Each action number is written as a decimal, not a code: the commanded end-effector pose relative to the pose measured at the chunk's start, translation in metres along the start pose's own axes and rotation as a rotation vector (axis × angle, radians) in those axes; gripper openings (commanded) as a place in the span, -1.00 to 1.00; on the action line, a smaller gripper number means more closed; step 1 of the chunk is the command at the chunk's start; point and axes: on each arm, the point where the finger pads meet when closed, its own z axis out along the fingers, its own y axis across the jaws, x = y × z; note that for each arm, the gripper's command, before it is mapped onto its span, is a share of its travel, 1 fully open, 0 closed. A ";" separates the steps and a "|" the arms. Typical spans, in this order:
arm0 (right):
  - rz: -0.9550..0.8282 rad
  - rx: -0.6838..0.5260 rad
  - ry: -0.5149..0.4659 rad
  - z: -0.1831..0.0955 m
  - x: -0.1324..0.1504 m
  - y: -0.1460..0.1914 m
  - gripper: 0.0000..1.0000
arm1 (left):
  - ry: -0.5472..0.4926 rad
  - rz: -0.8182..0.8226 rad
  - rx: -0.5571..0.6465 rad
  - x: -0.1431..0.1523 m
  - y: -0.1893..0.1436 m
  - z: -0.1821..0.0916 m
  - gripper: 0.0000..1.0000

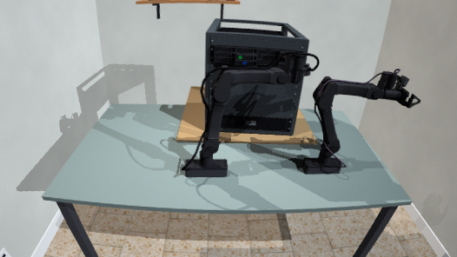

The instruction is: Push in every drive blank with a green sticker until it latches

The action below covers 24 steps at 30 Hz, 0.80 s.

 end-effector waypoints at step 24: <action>0.007 -0.001 -0.046 -0.008 -0.013 0.003 1.00 | -0.001 -0.058 -0.011 0.034 0.012 0.001 1.00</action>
